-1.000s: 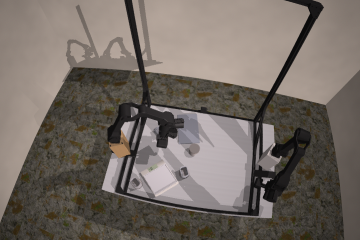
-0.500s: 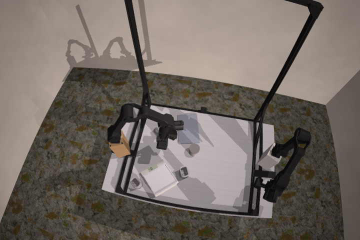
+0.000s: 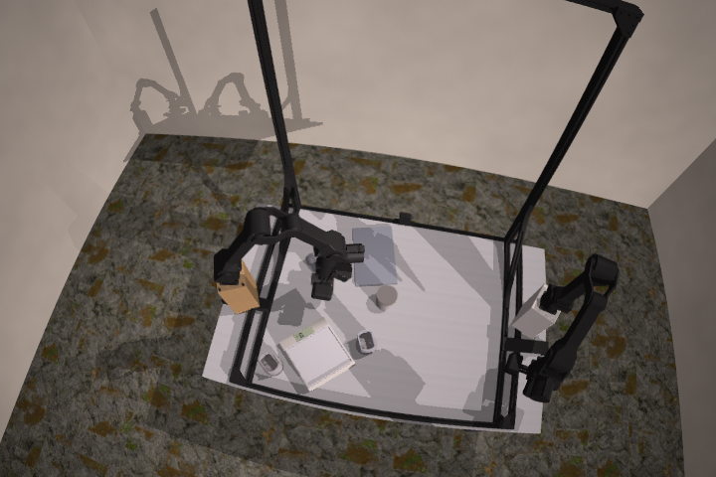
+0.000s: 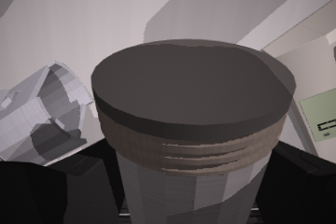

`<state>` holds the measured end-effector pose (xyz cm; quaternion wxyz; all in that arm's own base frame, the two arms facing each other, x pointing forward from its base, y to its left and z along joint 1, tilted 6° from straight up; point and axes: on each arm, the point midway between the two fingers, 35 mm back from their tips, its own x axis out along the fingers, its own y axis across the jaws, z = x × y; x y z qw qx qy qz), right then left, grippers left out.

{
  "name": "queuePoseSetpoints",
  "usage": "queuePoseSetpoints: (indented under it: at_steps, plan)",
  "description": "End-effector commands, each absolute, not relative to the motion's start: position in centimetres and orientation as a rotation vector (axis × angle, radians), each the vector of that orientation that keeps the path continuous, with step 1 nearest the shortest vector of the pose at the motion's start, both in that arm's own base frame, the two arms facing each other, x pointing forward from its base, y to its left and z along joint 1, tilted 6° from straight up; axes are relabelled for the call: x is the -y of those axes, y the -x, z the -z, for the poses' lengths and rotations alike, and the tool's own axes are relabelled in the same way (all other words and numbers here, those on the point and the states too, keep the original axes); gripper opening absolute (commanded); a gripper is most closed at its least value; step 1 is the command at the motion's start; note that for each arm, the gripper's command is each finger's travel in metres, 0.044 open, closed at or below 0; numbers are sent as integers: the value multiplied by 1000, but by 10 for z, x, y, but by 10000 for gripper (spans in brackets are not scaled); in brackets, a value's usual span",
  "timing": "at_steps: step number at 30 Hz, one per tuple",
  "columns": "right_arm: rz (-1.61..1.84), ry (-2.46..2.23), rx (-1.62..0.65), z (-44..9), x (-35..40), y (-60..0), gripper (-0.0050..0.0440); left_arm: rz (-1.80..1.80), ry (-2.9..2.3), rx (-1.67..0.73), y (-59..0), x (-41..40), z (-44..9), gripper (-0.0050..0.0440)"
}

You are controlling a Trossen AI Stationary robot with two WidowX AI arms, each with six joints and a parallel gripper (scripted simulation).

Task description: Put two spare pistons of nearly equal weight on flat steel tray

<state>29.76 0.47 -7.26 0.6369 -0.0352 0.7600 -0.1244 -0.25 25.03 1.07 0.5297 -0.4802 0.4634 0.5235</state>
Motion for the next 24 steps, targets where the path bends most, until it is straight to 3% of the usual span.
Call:
queuePoseSetpoints:
  at_steps: [1,24]
  plan:
    - [285,89,-1743,81,-3,-295,158,-1248,1146,-1106,2,-250,-11,440]
    - [285,89,-1743,115,3,-292,158,-1248,1146,-1106,2,-250,-11,440]
